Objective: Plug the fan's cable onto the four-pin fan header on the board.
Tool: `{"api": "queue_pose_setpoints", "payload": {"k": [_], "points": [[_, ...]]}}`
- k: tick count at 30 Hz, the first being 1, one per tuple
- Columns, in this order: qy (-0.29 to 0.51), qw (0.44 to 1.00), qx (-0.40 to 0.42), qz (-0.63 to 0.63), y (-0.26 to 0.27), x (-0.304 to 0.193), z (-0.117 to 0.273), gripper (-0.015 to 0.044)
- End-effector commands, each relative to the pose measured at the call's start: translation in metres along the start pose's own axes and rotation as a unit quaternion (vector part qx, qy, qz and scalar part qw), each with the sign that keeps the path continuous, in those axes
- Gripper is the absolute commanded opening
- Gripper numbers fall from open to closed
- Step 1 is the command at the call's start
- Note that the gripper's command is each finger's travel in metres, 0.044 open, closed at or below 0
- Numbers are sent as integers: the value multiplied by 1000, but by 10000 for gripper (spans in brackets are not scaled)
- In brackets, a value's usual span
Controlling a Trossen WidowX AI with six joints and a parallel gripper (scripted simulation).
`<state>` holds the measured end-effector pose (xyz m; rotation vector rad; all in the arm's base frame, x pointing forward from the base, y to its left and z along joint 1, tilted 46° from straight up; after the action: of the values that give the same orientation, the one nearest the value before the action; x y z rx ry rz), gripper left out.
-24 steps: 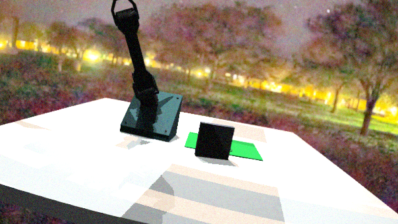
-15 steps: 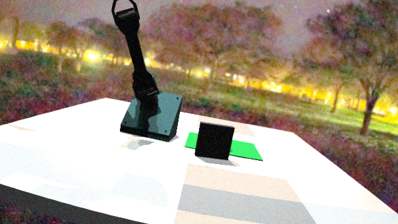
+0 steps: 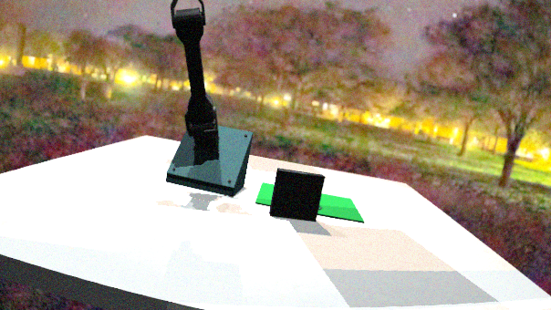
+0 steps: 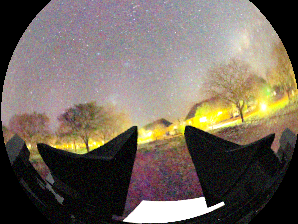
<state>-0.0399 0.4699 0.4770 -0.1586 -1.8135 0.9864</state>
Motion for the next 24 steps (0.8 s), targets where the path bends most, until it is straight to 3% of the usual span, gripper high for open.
{"api": "queue_pose_setpoints", "payload": {"k": [1,11,24], "points": [[14,999,-2,41,25,-25,-38,210],[60,991,10,116,64,-93,-108,210],[230,952,92,182,114,-286,-202,210]]}}
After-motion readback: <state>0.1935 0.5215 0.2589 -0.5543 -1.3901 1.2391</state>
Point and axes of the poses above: the point midway between the two fingers, 35 mm back from their tips, its own z axis back along the fingers, its own y axis across the jaws, x = y × z, the point moved 2 cm from there along z, back along the fingers, and after that the axes turned 15 degrees about z, right-handed, at the moved point
